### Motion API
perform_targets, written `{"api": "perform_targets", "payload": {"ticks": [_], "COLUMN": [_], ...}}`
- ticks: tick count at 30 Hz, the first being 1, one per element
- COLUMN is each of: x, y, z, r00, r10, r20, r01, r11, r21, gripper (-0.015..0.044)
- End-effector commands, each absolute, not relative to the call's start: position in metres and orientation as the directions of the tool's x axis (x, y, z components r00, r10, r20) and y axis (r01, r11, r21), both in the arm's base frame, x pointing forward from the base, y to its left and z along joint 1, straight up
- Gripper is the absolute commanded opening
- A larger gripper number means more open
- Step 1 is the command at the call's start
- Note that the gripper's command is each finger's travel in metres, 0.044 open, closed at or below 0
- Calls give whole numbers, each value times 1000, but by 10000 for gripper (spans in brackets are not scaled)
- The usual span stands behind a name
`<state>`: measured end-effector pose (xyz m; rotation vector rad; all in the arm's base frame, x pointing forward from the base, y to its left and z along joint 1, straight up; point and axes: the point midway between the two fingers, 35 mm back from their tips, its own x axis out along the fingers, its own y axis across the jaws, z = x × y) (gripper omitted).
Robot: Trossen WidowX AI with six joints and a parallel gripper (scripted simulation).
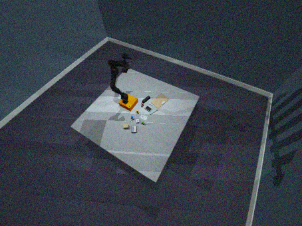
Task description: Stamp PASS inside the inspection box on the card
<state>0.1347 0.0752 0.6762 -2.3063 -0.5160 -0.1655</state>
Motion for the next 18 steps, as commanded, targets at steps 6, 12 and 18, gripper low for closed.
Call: {"api": "perform_targets", "payload": {"ticks": [6, 12, 18], "x": [140, 154, 177], "y": [86, 115, 149], "z": [675, 667, 649], "r00": [921, 930, 940], "r10": [262, 218, 204], "r20": [289, 296, 274], "r01": [377, 290, 176], "r11": [-787, -931, -977], "r21": [-488, -224, 122], "gripper": [243, 221, 221]}}
